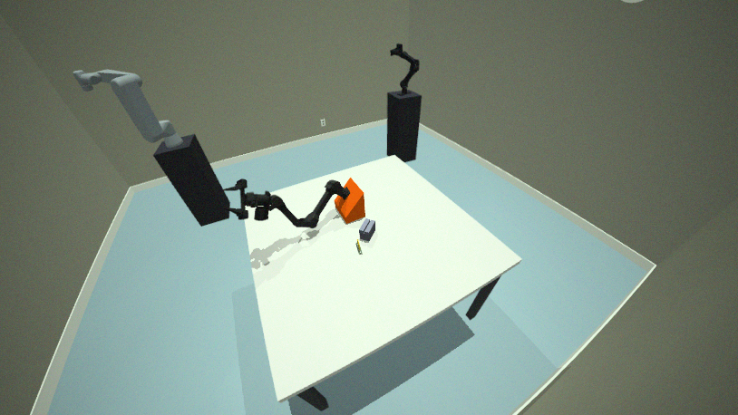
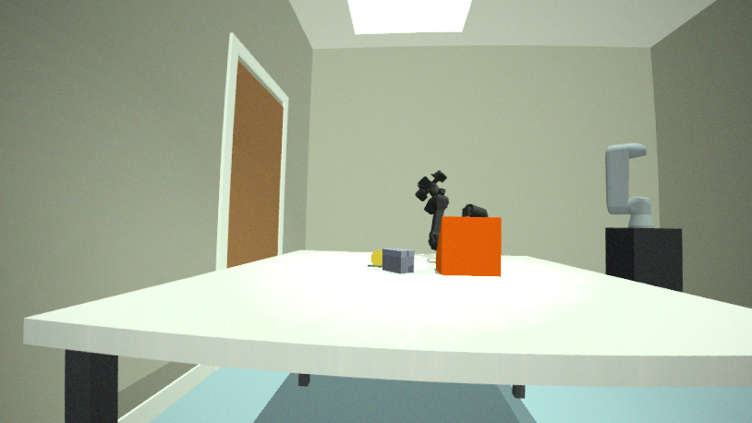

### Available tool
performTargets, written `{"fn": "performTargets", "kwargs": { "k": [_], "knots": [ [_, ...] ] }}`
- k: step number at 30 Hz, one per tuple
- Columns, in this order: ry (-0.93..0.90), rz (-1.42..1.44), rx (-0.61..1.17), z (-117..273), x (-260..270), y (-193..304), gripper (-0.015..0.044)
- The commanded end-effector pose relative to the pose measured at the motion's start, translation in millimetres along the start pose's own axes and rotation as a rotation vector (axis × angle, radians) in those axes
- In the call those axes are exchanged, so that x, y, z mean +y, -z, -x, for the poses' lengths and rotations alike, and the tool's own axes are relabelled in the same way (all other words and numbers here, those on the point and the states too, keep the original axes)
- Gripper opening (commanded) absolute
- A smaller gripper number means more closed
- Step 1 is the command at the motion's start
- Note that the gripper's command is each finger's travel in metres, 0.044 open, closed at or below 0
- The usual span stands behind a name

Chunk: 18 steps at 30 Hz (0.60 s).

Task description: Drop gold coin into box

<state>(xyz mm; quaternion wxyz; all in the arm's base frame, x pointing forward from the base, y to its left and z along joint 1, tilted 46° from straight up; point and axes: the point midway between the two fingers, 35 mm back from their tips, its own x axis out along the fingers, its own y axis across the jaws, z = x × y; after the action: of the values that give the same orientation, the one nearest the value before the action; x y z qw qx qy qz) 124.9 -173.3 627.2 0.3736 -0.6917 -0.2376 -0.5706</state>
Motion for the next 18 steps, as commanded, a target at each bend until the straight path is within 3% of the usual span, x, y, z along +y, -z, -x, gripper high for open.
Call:
{"fn": "performTargets", "kwargs": {
  "k": [1, 9, 18],
  "knots": [
    [0.007, 0.008, -0.003, 0, -3, 0, 0.0374],
    [0.292, 0.382, -0.143, 0, -124, -41, 0.0164],
    [0.645, 0.902, -0.36, 37, -229, -151, 0.0161]
  ]
}}
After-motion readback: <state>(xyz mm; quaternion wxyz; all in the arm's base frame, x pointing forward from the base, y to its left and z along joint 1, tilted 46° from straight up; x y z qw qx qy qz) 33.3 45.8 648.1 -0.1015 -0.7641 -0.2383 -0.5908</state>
